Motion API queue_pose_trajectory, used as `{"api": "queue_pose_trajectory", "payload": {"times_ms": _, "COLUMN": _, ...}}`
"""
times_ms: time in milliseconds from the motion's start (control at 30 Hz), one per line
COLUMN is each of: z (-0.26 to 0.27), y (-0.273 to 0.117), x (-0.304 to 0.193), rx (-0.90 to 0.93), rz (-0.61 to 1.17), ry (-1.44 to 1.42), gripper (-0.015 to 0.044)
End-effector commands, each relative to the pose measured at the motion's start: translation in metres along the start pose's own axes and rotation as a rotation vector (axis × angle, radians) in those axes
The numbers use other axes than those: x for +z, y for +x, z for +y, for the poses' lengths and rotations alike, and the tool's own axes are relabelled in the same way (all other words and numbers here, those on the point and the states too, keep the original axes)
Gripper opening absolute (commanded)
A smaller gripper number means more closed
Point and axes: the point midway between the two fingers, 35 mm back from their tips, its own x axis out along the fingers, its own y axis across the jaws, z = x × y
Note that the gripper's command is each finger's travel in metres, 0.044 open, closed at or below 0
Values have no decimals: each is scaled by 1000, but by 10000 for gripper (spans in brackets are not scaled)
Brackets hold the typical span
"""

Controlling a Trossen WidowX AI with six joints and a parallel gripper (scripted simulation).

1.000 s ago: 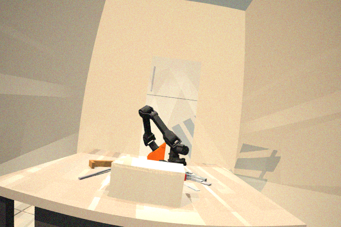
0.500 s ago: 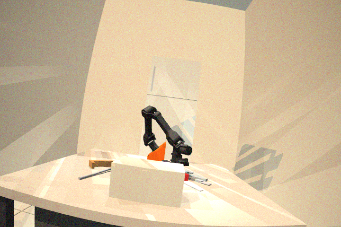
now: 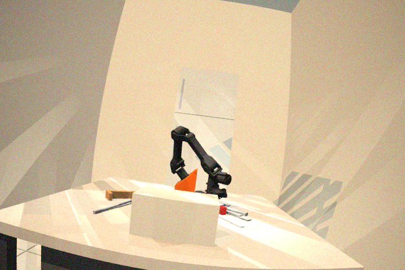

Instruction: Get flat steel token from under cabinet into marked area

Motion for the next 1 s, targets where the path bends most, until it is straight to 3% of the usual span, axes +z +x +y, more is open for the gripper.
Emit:
{"api": "queue_pose_trajectory", "payload": {"times_ms": 0, "z": 4, "y": -2, "x": 2, "rx": 7, "rz": -6, "ry": 13, "gripper": 0}}
{"api": "queue_pose_trajectory", "payload": {"times_ms": 967, "z": 3, "y": -2, "x": 3, "rx": 8, "rz": -5, "ry": 243, "gripper": 0}}
